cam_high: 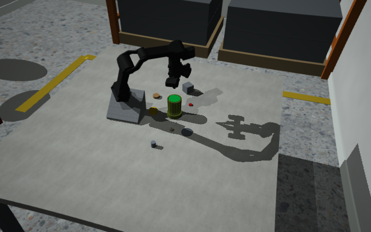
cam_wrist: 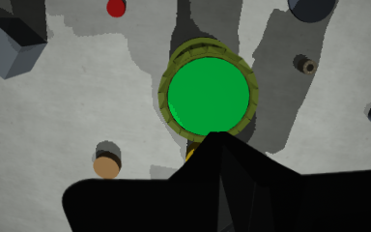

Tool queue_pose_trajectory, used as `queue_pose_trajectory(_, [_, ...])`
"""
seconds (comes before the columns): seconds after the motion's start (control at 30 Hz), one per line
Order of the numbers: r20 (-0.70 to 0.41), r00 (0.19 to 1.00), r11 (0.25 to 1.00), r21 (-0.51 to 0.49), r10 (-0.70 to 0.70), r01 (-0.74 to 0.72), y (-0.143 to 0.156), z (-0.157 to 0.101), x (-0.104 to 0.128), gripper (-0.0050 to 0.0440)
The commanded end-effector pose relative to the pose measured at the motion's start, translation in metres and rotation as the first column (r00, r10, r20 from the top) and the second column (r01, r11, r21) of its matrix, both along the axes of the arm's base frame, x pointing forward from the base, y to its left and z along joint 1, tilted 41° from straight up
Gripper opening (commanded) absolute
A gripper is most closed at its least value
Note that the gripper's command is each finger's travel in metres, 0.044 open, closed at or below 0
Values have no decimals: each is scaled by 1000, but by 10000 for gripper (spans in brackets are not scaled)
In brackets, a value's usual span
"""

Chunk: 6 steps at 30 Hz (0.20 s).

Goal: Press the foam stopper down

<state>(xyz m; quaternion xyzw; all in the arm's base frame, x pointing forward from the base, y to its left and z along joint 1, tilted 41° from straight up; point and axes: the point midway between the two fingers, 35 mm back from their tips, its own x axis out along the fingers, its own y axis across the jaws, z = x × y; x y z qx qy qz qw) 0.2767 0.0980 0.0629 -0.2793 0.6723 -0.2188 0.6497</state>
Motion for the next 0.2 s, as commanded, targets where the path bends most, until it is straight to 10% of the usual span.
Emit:
queue_pose_trajectory(0.0, [0, 1000, 1000, 0, 2, -2, 0, 0, 0, 0])
queue_pose_trajectory(0.17, [0, 1000, 1000, 0, 2, -2, 0, 0, 0, 0])
